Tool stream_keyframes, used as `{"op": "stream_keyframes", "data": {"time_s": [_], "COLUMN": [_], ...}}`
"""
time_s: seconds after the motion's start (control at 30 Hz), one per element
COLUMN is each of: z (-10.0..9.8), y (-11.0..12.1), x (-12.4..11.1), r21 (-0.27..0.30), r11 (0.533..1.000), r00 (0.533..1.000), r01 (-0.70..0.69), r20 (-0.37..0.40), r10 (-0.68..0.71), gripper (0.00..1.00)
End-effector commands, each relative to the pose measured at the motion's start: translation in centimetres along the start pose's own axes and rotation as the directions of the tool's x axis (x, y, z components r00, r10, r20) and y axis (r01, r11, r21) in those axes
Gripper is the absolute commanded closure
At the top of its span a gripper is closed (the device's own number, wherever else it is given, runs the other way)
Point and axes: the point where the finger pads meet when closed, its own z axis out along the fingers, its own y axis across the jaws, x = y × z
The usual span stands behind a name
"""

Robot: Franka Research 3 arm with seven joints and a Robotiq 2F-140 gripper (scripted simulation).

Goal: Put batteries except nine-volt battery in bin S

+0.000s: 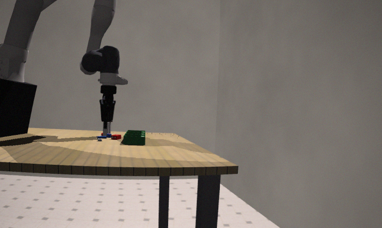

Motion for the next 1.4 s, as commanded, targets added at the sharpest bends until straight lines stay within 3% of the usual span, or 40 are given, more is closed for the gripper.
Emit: {"op": "stream_keyframes", "data": {"time_s": [0.0, 0.77, 1.37], "z": [0.1, 0.1, -5.3], "y": [0.0, 0.0, 0.0], "x": [0.0, 0.0, 0.0], "r21": [0.001, 0.001, 0.001], "r11": [1.000, 1.000, 1.000], "r00": [1.000, 1.000, 1.000], "r01": [0.004, 0.004, 0.004], "r20": [0.000, 0.000, 0.000], "r10": [-0.004, -0.004, -0.004], "gripper": [0.95, 0.95, 0.95]}}
